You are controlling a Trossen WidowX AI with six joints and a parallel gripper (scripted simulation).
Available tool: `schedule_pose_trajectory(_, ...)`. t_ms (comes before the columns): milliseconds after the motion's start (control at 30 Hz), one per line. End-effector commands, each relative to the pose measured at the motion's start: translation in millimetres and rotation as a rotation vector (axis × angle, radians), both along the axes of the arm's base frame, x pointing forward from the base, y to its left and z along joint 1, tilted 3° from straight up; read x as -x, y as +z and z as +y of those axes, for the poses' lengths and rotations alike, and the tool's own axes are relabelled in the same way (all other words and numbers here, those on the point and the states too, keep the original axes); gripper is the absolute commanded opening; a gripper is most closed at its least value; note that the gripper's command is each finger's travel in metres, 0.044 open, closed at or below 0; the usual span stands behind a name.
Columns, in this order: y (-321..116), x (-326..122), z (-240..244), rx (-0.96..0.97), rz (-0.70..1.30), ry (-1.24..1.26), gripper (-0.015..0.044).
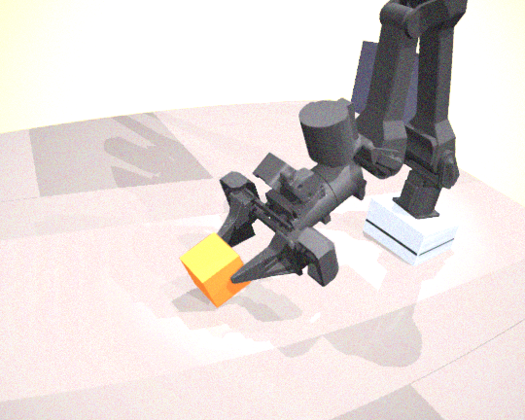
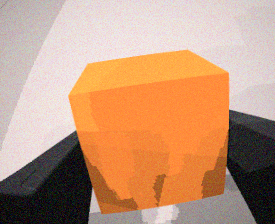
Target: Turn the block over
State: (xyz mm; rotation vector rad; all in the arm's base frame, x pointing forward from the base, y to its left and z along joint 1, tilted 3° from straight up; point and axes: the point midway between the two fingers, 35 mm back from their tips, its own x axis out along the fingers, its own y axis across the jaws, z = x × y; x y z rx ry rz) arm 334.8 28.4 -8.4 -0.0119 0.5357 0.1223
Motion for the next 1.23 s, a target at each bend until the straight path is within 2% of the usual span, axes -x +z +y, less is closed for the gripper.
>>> schedule_pose_trajectory(0, 1.2, -0.5, 0.4, -0.006, -0.006, 0.0, 0.0315)
schedule_pose_trajectory(167, 1.2, -0.5, 0.4, -0.006, -0.006, 0.0, 0.044)
schedule_pose_trajectory(1200, 1.2, -0.5, 0.4, -0.006, -0.006, 0.0, 0.044)
